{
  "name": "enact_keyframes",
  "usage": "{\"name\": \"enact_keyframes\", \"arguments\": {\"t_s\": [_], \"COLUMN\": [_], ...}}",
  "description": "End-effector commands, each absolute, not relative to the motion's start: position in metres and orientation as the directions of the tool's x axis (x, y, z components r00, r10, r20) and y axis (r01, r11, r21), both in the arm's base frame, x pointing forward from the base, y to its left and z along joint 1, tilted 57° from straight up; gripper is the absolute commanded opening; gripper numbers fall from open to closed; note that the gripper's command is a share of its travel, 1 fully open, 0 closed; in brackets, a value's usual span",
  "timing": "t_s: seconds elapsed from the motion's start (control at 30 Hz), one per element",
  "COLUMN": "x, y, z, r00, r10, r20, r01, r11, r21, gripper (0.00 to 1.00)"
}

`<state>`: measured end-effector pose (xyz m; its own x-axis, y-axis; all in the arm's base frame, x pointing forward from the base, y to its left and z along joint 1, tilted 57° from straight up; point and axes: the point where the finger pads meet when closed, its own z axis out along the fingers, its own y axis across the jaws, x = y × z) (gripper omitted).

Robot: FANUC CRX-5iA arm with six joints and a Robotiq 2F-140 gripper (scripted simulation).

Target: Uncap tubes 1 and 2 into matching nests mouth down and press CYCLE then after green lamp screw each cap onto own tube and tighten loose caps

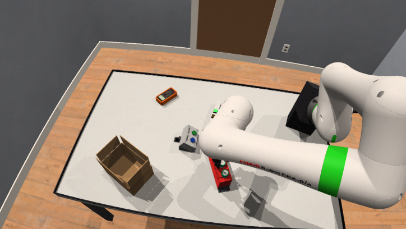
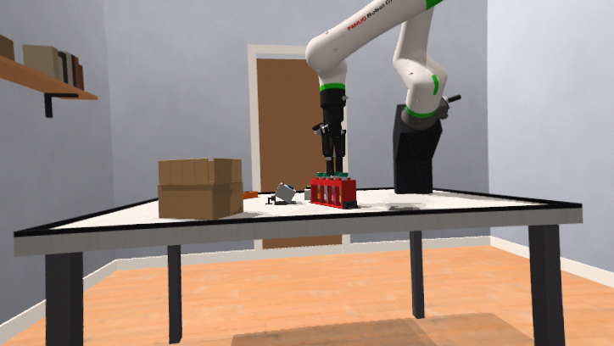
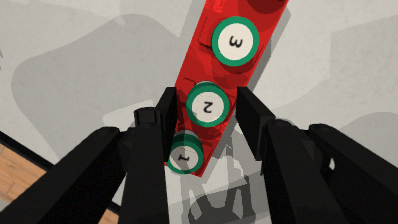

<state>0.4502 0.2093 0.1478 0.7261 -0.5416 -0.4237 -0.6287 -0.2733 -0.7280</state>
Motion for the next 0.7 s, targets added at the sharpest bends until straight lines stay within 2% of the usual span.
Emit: {"name": "enact_keyframes", "arguments": {"t_s": [0.0,0.43,0.67], "x": [0.4505,0.4505,0.4506], "y": [0.2086,0.2087,0.2089], "z": [0.1481,0.1481,0.1478], "r00": [0.726,0.726,0.562], "r10": [-0.542,-0.542,-0.591], "r20": [-0.423,-0.423,-0.579], "r01": [-0.628,-0.628,-0.779], "r11": [-0.273,-0.273,-0.141], "r21": [-0.728,-0.729,-0.611], "gripper": [0.3,0.3,0.3]}}
